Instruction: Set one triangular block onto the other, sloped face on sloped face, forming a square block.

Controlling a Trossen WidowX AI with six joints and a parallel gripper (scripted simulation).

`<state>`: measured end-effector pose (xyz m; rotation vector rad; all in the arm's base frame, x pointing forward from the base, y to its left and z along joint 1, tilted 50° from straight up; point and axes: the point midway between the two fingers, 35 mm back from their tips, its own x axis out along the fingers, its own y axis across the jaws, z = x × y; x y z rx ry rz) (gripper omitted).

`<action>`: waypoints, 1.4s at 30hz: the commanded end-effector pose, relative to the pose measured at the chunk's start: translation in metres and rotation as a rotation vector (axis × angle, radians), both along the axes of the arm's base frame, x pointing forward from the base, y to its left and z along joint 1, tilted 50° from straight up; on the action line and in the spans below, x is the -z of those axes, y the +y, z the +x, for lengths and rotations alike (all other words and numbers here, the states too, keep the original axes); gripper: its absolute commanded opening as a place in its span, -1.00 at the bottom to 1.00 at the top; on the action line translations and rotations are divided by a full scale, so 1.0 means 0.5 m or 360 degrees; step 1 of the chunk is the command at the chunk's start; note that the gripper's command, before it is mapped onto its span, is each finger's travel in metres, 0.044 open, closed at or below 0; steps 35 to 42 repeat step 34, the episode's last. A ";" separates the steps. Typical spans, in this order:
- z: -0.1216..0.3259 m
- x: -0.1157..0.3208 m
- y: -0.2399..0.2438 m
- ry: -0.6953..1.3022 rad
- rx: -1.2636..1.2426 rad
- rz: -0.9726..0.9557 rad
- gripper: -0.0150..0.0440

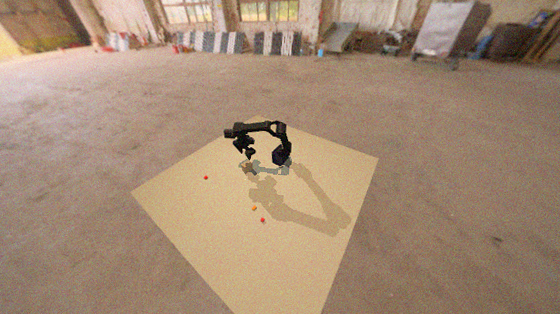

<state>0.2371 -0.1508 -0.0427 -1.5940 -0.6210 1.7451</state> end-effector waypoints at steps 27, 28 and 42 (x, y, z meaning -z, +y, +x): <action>-0.002 -0.026 -0.027 -0.0014 0.0013 -0.0016 1.00; -0.002 -0.026 -0.027 -0.0014 0.0013 -0.0016 1.00; -0.002 -0.026 -0.027 -0.0014 0.0013 -0.0016 1.00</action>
